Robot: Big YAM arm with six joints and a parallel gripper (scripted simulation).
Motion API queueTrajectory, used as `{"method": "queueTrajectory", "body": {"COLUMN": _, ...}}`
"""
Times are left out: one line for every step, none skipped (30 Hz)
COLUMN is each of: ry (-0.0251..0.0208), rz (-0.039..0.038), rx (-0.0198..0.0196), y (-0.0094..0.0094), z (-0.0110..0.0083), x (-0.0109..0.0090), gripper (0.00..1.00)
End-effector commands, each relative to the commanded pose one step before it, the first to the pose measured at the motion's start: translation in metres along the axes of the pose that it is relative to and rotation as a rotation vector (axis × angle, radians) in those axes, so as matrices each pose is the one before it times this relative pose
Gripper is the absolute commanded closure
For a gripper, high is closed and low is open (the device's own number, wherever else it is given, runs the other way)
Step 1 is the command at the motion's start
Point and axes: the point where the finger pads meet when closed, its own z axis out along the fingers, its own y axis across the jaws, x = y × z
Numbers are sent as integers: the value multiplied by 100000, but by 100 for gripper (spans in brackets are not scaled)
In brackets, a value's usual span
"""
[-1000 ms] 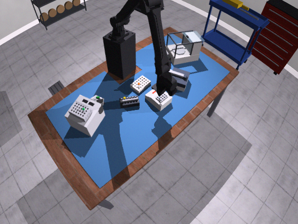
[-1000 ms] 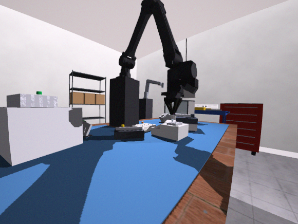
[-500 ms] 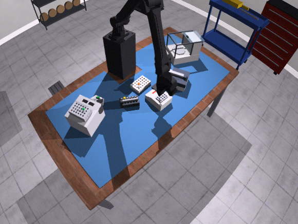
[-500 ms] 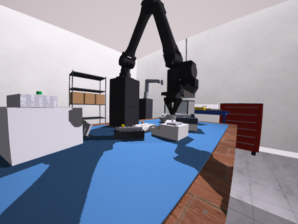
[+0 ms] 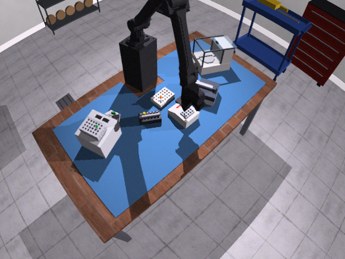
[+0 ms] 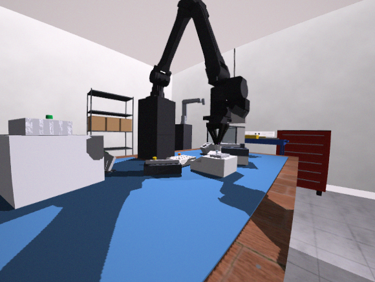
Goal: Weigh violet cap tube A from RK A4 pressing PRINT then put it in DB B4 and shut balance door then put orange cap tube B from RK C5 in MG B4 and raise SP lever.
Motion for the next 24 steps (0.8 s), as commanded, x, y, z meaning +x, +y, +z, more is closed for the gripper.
{"method": "queueTrajectory", "body": {"ry": -162, "rz": 9, "rx": -27, "y": -364, "z": 634, "x": -203, "gripper": 91}}
{"method": "queueTrajectory", "body": {"ry": 8, "rz": 0, "rx": -1, "y": 3, "z": 2, "x": 11, "gripper": 91}}
{"method": "queueTrajectory", "body": {"ry": 8, "rz": 0, "rx": -1, "y": 3, "z": 2, "x": 11, "gripper": 91}}
{"method": "queueTrajectory", "body": {"ry": 9, "rz": 0, "rx": -1, "y": 3, "z": 2, "x": 11, "gripper": 91}}
{"method": "queueTrajectory", "body": {"ry": 8, "rz": 0, "rx": -1, "y": 3, "z": 2, "x": 11, "gripper": 91}}
{"method": "queueTrajectory", "body": {"ry": 9, "rz": 0, "rx": -1, "y": 3, "z": 2, "x": 11, "gripper": 91}}
{"method": "queueTrajectory", "body": {"ry": 8, "rz": 0, "rx": -1, "y": 3, "z": 2, "x": 11, "gripper": 91}}
{"method": "queueTrajectory", "body": {"ry": 8, "rz": 0, "rx": -1, "y": 3, "z": 2, "x": 11, "gripper": 91}}
{"method": "queueTrajectory", "body": {"ry": 8, "rz": 0, "rx": -1, "y": 3, "z": 2, "x": 11, "gripper": 91}}
{"method": "queueTrajectory", "body": {"ry": 9, "rz": 0, "rx": -1, "y": 3, "z": 2, "x": 11, "gripper": 91}}
{"method": "queueTrajectory", "body": {"ry": 8, "rz": 0, "rx": -1, "y": 3, "z": 2, "x": 11, "gripper": 91}}
{"method": "queueTrajectory", "body": {"ry": 9, "rz": 0, "rx": -1, "y": 3, "z": 2, "x": 11, "gripper": 91}}
{"method": "queueTrajectory", "body": {"ry": 161, "rz": 0, "rx": -12, "y": 7, "z": -279, "x": 69, "gripper": 91}}
{"method": "queueTrajectory", "body": {"ry": 50, "rz": 0, "rx": -4, "y": 4, "z": 275, "x": 24, "gripper": 91}}
{"method": "queueTrajectory", "body": {"ry": -547, "rz": 0, "rx": 42, "y": -13, "z": 28, "x": -195, "gripper": 91}}
{"method": "queueTrajectory", "body": {"ry": -335, "rz": 0, "rx": 26, "y": -9, "z": 30, "x": -137, "gripper": 91}}
{"method": "queueTrajectory", "body": {"ry": 0, "rz": 0, "rx": 0, "y": 0, "z": 0, "x": 0, "gripper": 91}}
{"method": "queueTrajectory", "body": {"ry": 0, "rz": 0, "rx": 0, "y": 0, "z": 0, "x": 0, "gripper": 91}}
{"method": "queueTrajectory", "body": {"ry": 1124, "rz": 0, "rx": -88, "y": 23, "z": 44, "x": 272, "gripper": 91}}
{"method": "queueTrajectory", "body": {"ry": -399, "rz": 0, "rx": 31, "y": -7, "z": 41, "x": -113, "gripper": 91}}
{"method": "queueTrajectory", "body": {"ry": -509, "rz": 0, "rx": 39, "y": -9, "z": 40, "x": -144, "gripper": 91}}
{"method": "queueTrajectory", "body": {"ry": -117, "rz": 0, "rx": 9, "y": 2, "z": 20, "x": -2, "gripper": 91}}
{"method": "queueTrajectory", "body": {"ry": 61, "rz": 0, "rx": -5, "y": 5, "z": 22, "x": 37, "gripper": 91}}
{"method": "queueTrajectory", "body": {"ry": 102, "rz": 0, "rx": -8, "y": 5, "z": 26, "x": 39, "gripper": 91}}
